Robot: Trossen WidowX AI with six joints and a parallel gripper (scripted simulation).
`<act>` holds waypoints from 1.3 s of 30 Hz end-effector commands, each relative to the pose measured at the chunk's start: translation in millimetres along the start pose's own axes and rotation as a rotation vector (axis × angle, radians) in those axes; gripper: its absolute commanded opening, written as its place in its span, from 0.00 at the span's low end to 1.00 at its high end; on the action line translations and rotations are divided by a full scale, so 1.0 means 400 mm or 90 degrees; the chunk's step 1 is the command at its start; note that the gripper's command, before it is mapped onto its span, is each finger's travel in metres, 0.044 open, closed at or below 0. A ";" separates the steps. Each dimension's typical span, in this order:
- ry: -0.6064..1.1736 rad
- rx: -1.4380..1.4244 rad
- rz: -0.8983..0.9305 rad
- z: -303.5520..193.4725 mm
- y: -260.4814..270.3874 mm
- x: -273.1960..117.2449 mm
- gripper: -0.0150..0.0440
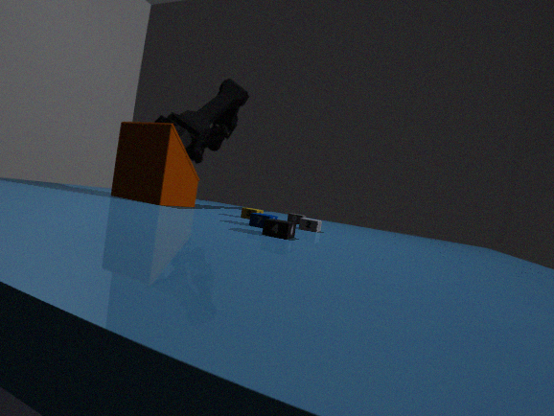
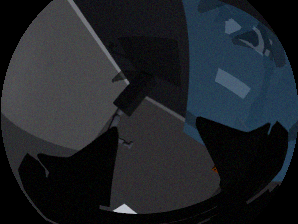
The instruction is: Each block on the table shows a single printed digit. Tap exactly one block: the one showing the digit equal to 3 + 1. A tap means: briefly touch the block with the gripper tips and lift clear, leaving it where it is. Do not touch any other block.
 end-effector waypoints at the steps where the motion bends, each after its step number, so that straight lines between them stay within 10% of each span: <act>1: -0.007 0.001 0.001 0.004 -0.002 -0.005 0.93; 19: -0.374 0.117 -0.134 0.131 -0.526 -0.395 0.93; 39: -0.537 0.353 -0.324 -0.261 -1.055 -0.671 0.93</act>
Point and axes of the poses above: the point midway between the two fingers, 35 mm back from their tips, its own x axis out along the fingers, its own y axis across the jaws, z = x × y, the point moved 3 cm from there along -x, back along the fingers, and after that the axes turned 1 degree about -x, right-handed, at the moved point
